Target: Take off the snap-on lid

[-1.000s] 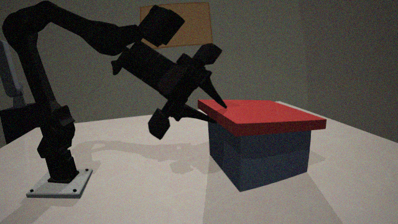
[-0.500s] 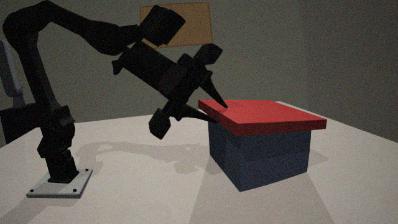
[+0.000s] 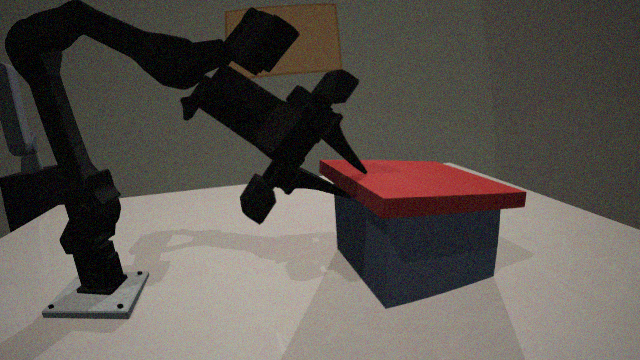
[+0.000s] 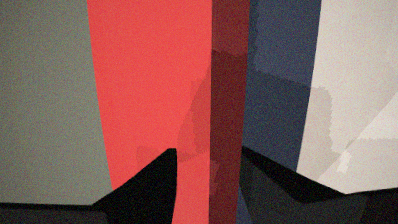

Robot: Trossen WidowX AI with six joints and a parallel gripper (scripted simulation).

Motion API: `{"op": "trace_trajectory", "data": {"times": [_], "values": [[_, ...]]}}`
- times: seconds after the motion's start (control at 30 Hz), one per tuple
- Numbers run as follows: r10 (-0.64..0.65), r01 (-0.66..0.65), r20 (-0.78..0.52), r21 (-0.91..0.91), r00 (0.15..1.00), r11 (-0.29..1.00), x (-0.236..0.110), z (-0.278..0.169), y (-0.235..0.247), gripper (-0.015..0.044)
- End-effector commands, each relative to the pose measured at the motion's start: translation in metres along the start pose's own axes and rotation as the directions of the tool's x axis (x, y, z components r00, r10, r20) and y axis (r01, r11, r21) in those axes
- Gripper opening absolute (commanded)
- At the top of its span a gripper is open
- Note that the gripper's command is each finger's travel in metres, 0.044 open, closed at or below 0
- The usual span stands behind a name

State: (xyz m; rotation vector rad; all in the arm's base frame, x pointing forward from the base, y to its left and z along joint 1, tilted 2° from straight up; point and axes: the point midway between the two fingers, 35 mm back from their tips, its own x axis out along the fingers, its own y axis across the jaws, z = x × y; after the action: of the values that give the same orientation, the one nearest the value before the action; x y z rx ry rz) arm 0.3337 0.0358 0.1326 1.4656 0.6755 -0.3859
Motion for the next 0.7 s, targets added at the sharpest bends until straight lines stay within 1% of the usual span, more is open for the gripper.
{"op": "trace_trajectory", "data": {"times": [0.0,0.67], "values": [[-0.004,0.004,0.005,0.004,1.000,1.000,-0.001,0.000,0.002,0.0000],[-0.004,0.004,0.006,0.004,1.000,1.000,-0.014,0.000,0.025,0.0000]]}}
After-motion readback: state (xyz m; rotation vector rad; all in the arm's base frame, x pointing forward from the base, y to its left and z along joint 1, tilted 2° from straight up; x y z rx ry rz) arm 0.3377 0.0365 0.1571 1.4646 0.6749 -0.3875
